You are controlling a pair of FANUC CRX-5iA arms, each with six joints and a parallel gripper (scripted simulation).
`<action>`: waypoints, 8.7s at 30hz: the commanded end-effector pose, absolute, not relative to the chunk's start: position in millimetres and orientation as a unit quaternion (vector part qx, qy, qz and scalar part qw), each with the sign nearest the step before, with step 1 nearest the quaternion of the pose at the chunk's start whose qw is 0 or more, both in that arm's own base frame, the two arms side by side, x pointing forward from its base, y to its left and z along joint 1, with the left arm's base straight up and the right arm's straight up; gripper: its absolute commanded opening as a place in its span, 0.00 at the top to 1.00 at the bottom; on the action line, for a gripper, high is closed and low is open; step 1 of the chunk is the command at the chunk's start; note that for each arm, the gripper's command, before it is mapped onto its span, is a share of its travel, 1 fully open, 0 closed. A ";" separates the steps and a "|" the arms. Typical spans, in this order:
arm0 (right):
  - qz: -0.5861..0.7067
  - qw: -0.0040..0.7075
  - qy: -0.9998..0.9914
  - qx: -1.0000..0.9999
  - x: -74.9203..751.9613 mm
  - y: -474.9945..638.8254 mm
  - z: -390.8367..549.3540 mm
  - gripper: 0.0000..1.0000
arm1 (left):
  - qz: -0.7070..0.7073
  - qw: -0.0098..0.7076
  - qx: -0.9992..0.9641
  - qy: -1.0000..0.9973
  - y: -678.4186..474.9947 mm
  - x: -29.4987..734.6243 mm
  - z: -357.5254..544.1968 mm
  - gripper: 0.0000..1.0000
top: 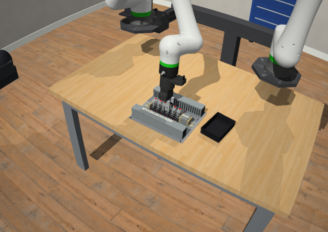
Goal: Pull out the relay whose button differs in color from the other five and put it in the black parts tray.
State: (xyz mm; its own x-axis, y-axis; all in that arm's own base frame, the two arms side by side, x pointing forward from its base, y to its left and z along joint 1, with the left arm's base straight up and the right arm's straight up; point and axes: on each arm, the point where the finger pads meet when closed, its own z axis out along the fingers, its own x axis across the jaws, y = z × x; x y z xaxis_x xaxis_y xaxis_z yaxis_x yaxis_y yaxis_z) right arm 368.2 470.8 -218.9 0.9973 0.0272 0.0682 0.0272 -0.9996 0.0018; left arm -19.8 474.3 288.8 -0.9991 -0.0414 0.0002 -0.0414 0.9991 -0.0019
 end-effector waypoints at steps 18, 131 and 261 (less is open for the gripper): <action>0.018 0.000 0.014 1.000 369.8 471.6 -217.7 1.00 | 0.000 0.000 0.021 -1.000 474.6 -19.6 289.7 0.00; -0.037 0.001 0.014 0.999 373.1 471.8 -217.0 1.00 | 0.000 0.000 0.021 -1.000 474.6 -19.6 289.7 0.00; 0.039 -0.001 0.014 0.999 368.5 471.7 -215.8 1.00 | 0.000 0.000 0.021 -1.000 474.6 -19.6 289.7 0.00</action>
State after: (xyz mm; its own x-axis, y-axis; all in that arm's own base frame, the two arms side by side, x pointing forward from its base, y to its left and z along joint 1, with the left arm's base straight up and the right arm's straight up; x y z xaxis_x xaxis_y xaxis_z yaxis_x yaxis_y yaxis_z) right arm 367.9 470.8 -216.8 0.9965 0.0271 0.0796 0.0271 -0.9996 0.0017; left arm -19.8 474.3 288.8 -0.9991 -0.0414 0.0002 -0.0414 0.9991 -0.0019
